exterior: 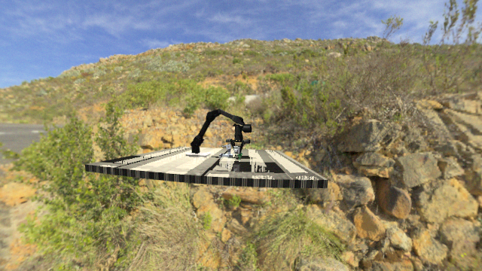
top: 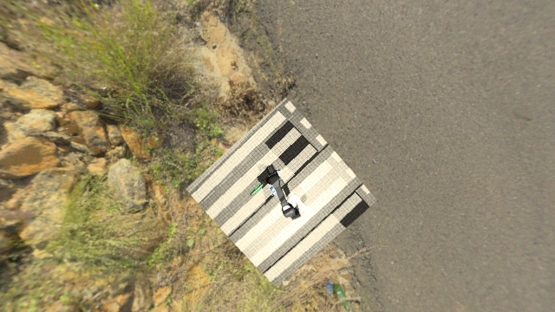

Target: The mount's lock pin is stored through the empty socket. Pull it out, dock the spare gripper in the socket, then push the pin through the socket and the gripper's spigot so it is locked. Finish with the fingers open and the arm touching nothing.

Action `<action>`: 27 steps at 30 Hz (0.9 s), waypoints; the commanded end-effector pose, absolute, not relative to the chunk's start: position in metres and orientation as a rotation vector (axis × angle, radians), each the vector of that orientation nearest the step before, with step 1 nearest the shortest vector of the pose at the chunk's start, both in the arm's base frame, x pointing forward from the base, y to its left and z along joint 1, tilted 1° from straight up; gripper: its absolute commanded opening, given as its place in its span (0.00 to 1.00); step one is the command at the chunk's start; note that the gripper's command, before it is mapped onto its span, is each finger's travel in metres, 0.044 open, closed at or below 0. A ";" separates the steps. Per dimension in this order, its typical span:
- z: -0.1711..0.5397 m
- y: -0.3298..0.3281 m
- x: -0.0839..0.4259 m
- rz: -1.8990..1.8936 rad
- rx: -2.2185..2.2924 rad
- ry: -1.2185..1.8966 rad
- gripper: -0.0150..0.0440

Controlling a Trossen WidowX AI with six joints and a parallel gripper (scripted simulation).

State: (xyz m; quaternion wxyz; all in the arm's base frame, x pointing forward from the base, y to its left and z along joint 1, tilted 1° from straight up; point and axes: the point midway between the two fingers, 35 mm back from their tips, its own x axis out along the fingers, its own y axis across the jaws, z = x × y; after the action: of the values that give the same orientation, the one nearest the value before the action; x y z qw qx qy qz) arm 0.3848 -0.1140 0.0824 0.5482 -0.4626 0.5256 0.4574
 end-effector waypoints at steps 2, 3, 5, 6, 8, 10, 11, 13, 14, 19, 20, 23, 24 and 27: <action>0.082 -0.115 0.383 1.146 -1.158 1.209 0.25; 0.082 -0.115 0.383 1.163 -1.177 1.199 0.25; 0.082 -0.115 0.382 1.198 -1.214 1.176 0.25; 0.082 -0.115 0.382 1.215 -1.232 1.164 0.25; 0.083 -0.116 0.381 1.249 -1.268 1.141 0.25; 0.083 -0.116 0.380 1.283 -1.303 1.117 0.25; 0.083 -0.116 0.380 1.300 -1.321 1.105 0.25; 0.083 -0.117 0.379 1.333 -1.357 1.080 0.25; 0.083 -0.117 0.379 1.350 -1.374 1.067 0.25; 0.084 -0.118 0.377 1.432 -1.462 1.001 0.25; 0.084 -0.118 0.377 1.448 -1.479 0.987 0.25; 0.084 -0.118 0.375 1.497 -1.531 0.944 0.25; 0.084 -0.118 0.375 1.513 -1.548 0.929 0.25; 0.085 -0.119 0.374 1.561 -1.599 0.884 0.25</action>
State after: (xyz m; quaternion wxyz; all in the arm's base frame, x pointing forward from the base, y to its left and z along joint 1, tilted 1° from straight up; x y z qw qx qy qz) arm 0.3744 -0.1176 0.0799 0.3779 -0.6050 0.3604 0.6010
